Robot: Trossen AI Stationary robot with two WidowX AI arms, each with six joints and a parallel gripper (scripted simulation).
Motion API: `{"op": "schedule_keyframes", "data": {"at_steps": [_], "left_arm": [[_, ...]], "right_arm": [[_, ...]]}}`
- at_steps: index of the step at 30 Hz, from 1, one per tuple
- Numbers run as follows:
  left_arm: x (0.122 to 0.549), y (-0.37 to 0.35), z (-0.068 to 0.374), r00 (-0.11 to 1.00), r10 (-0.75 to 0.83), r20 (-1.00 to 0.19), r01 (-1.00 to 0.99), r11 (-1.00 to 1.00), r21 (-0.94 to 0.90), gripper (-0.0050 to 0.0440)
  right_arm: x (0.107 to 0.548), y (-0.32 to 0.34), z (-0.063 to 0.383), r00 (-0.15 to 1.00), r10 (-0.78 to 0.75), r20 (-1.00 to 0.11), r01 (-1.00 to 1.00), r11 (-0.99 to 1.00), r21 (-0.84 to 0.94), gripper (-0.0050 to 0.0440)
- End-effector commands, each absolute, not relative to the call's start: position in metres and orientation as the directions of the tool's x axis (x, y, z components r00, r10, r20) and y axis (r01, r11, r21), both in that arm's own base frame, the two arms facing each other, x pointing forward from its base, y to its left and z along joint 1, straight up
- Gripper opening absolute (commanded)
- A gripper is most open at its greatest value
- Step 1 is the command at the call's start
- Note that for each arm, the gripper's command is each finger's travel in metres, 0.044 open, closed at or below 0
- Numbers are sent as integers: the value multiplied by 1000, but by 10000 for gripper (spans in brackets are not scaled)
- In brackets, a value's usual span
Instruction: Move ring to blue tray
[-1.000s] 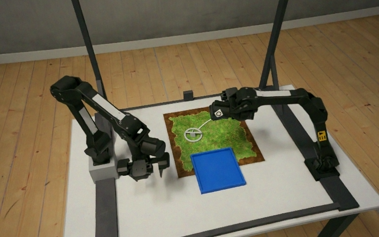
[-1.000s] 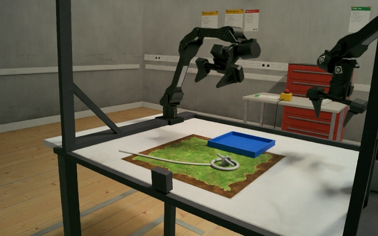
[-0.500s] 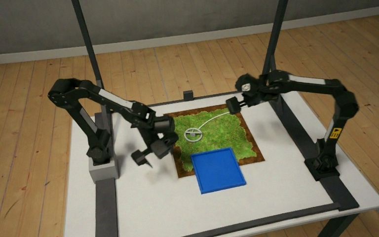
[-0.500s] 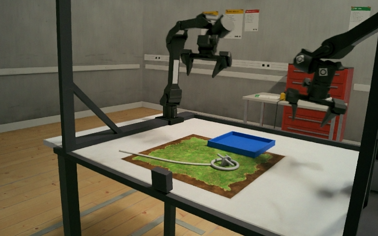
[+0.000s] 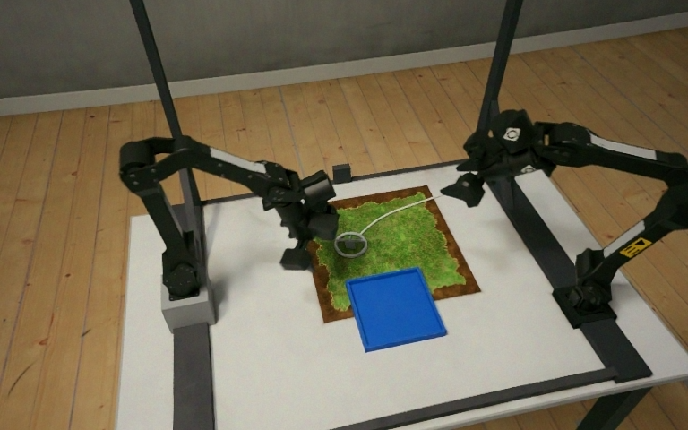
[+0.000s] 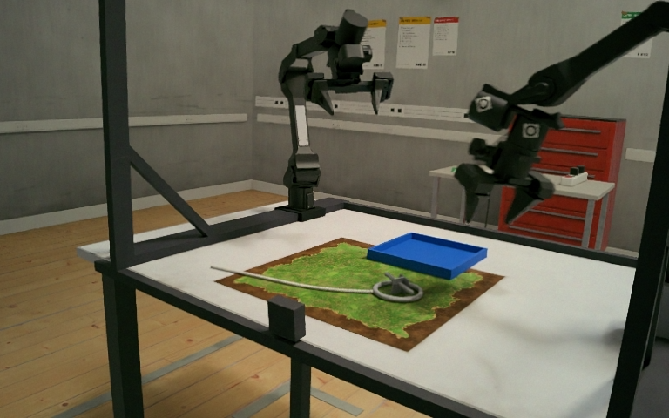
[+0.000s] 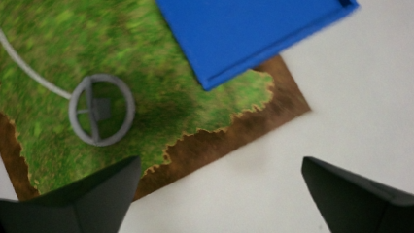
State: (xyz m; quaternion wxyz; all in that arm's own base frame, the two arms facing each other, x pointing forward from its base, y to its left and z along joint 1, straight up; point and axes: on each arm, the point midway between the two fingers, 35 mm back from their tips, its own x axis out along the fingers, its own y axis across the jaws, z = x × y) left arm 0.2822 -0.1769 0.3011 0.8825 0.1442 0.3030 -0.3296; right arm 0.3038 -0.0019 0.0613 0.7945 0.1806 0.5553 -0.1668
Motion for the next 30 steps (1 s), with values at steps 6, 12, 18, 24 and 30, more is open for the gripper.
{"op": "schedule_keyframes", "data": {"at_steps": [6, 12, 18, 24, 30], "left_arm": [[267, -162, 314, 742, -427, -516, 501, 865, 5, 440], [267, -161, 313, 747, -421, -515, 490, 872, -2, 440], [268, -162, 311, 744, -418, -521, 489, 873, -1, 440], [268, -162, 310, 743, -419, -522, 491, 871, -1, 440], [269, -162, 315, 748, -422, -513, 492, 871, -1, 440]], "right_arm": [[364, 58, 67, 370, 34, -928, 41, 998, 53, 440], [384, 82, 64, 361, 72, -930, -141, 990, 22, 440], [394, 93, 64, 357, 90, -930, -225, 974, 8, 440], [399, 98, 64, 354, 99, -930, -265, 964, 2, 440], [400, 97, 67, 363, 97, -927, -261, 965, -1, 440]]}}
